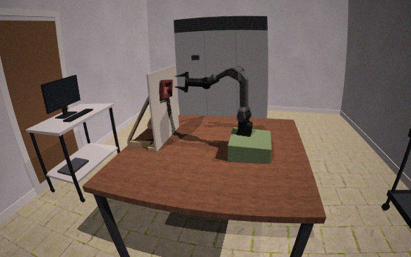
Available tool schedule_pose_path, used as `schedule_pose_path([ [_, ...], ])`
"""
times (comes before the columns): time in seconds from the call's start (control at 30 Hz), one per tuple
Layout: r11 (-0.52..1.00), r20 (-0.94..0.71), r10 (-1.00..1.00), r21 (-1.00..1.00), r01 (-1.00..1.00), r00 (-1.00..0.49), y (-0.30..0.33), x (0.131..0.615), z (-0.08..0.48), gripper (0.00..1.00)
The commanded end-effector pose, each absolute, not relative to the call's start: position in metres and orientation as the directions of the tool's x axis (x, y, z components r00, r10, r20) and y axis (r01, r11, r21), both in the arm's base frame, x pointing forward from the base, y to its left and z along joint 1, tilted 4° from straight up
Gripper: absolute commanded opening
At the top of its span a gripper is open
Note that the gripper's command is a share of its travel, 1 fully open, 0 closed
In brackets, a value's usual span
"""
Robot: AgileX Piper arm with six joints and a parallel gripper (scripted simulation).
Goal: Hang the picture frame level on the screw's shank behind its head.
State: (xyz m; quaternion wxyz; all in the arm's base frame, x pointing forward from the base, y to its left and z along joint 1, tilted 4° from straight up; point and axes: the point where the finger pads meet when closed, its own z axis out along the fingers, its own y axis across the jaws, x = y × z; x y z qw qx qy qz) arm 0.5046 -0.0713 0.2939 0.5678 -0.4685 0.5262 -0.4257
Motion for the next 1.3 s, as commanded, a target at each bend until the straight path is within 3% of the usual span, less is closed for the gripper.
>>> schedule_pose_path([
  [0.0, 0.198, -0.198, -0.976, -0.98, -0.005, 0.09, -0.0695, 0.5033, 0.2962, 1.0],
  [0.23, 0.198, -0.198, -0.976, -0.98, -0.005, 0.093, -0.0685, 0.5032, 0.2964, 1.0],
  [0.27, 0.198, -0.198, -0.976, -0.98, -0.005, 0.093, -0.0685, 0.5032, 0.2964, 0.63],
  [1.27, 0.198, -0.198, -0.976, -0.98, -0.005, 0.093, -0.0685, 0.5032, 0.2964, 0.63],
])
